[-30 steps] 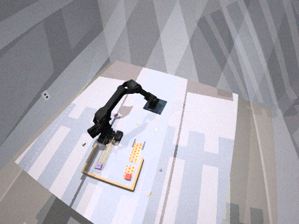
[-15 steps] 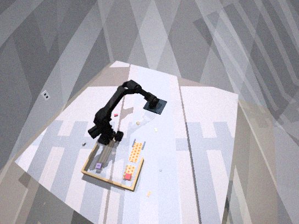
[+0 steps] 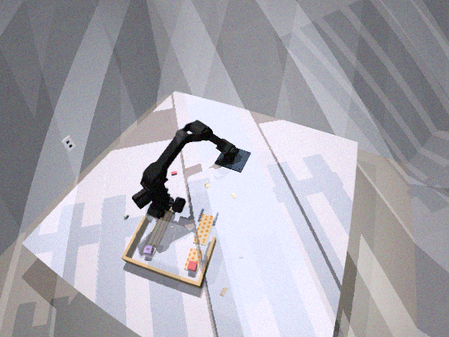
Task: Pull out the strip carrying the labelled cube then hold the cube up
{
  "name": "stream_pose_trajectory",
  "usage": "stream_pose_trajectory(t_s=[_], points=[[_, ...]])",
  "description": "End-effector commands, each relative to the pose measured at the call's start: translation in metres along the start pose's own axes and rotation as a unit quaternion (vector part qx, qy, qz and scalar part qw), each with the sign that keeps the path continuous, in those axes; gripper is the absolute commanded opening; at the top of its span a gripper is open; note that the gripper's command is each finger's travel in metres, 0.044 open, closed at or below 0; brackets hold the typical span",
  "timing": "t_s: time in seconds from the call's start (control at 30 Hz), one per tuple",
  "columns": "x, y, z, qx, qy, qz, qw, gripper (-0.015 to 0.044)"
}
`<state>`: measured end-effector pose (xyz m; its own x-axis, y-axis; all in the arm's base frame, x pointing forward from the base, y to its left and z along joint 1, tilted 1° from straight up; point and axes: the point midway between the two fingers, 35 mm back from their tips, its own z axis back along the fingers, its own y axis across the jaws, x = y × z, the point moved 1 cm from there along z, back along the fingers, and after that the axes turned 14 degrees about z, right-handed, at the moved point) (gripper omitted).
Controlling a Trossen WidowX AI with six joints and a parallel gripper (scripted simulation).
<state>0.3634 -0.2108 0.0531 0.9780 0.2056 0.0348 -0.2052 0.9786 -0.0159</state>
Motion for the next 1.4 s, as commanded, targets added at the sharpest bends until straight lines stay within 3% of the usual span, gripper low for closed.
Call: stream_pose_trajectory(t_s=[0.0, 1.37], points=[[-0.0002, -0.0003, -0.0011, -0.001, 0.001, -0.001, 1.0, 0.0], [0.0005, -0.0009, -0.005, -0.001, 0.001, -0.001, 1.0, 0.0]])
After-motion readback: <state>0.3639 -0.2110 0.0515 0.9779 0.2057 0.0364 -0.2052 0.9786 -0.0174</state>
